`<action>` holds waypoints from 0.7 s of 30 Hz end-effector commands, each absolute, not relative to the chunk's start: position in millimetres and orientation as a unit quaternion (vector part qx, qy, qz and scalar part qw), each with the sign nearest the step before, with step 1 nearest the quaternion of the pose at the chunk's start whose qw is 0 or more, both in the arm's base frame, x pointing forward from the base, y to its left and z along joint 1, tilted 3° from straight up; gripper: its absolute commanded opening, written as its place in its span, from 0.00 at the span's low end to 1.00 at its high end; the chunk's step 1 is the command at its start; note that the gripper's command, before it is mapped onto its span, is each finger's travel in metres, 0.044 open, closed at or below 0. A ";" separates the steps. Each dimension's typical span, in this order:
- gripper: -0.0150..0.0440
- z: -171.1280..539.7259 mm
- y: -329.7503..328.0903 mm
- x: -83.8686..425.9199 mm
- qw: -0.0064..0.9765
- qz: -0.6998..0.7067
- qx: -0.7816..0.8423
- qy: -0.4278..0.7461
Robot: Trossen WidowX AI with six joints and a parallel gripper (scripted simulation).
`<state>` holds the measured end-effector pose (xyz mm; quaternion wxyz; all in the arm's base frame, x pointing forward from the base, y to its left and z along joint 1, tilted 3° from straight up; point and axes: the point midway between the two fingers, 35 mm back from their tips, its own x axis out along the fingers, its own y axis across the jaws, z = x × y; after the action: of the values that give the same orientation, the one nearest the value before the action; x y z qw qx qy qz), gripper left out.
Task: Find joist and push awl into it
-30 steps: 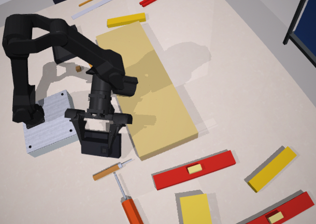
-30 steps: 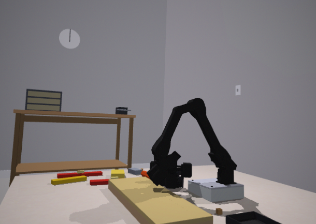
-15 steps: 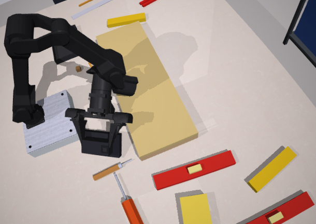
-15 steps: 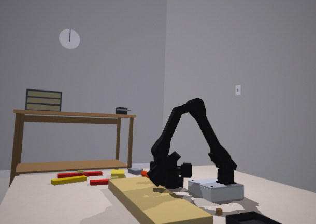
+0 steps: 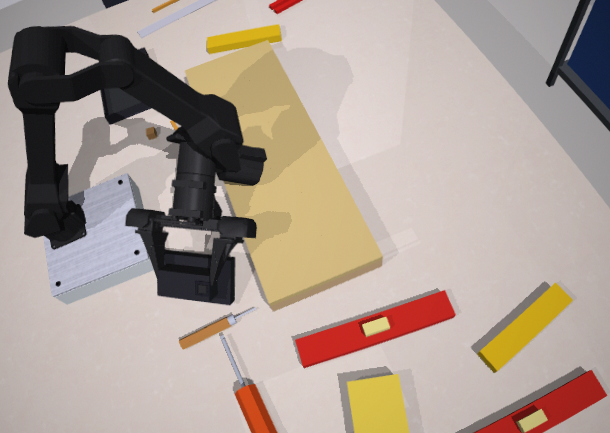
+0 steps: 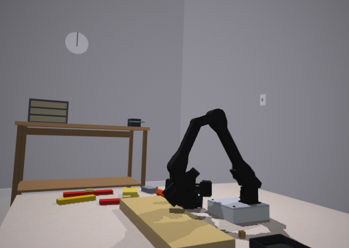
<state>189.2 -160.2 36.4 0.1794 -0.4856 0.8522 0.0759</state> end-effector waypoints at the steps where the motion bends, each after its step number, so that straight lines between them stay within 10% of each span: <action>1: 0.90 33.4 -158.5 189.8 0.186 0.075 -0.482 0.853; 21: 0.90 32.8 -156.7 191.7 0.187 0.075 -0.482 0.853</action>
<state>191.1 -158.6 36.2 0.1786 -0.4860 0.8522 0.0755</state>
